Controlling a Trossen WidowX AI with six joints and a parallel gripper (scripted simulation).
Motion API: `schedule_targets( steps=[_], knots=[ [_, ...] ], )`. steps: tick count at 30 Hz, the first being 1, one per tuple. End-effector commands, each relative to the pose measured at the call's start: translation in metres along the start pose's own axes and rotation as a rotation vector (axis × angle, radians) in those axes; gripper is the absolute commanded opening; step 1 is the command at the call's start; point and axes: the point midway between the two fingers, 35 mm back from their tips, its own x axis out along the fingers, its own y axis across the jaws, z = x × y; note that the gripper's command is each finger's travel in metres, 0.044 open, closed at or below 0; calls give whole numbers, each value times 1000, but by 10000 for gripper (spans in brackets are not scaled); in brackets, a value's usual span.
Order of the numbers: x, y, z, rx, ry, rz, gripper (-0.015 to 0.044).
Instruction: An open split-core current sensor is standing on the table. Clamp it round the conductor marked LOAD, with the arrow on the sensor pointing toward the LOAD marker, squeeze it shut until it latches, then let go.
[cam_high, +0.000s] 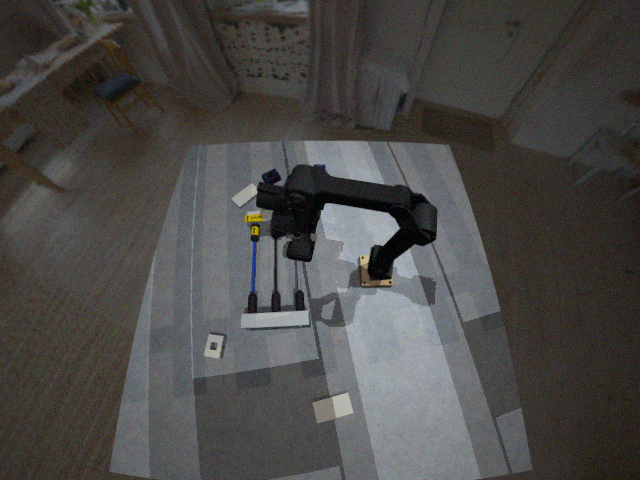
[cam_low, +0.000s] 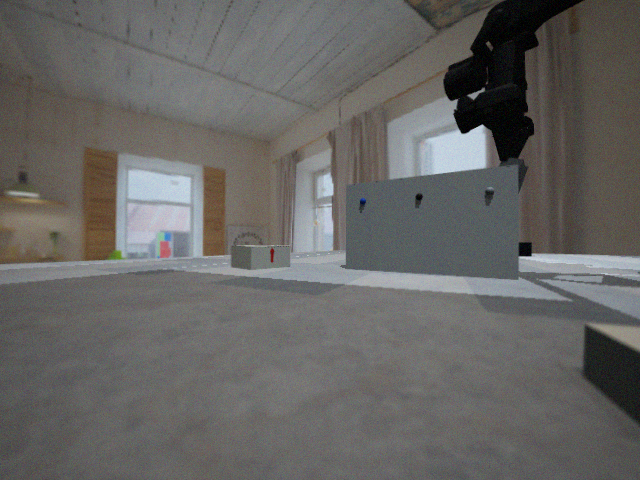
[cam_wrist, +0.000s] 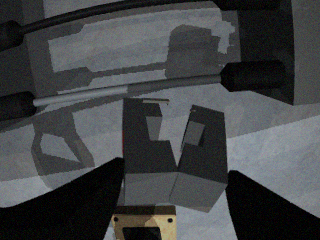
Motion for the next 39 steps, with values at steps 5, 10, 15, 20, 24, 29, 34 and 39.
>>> schedule_targets(
  steps=[5,10,15,20,24,29,34,39],
  knots=[
    [1,5,26,225,-42,16,0],
    [1,8,43,385,-70,32,0],
    [2,12,61,545,-95,52,0],
    [3,17,78,704,-118,78,0],
    [4,20,92,831,-133,102,0],
    [5,25,109,989,-149,137,0],
    [7,31,125,1147,-161,176,0],
    [9,37,141,1298,-167,218,0]
  ],
)
